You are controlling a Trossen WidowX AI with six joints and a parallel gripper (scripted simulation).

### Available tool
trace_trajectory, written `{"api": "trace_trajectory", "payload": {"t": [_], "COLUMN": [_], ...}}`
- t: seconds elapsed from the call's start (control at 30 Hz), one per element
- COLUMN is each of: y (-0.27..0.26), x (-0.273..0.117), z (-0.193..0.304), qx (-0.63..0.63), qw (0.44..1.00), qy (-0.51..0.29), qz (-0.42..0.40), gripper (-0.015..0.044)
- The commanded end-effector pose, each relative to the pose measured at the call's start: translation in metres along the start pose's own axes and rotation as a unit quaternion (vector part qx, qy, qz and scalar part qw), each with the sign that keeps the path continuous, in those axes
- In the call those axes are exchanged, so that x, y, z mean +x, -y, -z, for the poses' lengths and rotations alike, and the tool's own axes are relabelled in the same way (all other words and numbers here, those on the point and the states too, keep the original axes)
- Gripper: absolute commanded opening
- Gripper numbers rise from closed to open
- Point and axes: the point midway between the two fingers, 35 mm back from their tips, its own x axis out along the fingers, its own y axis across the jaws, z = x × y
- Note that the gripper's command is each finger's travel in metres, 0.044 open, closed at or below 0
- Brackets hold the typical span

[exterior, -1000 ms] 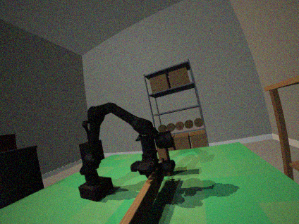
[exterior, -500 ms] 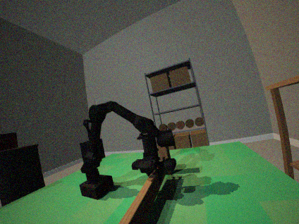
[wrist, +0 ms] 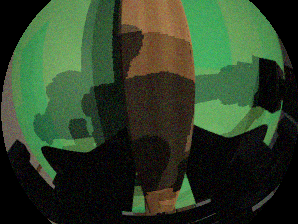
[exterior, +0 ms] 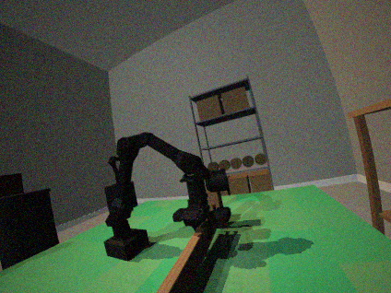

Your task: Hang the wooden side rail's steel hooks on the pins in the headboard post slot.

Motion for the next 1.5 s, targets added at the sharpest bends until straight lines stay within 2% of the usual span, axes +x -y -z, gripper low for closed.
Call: {"api": "trace_trajectory", "payload": {"t": [0.0, 1.47], "y": [-0.0043, -0.0009], "x": [-0.0048, -0.0017], "z": [0.0012, 0.0062], "qx": [0.001, 0.001], "qw": [1.000, 1.000], "qy": [-0.001, -0.002], "qz": [-0.007, -0.007], "gripper": [0.0000, 0.0000]}}
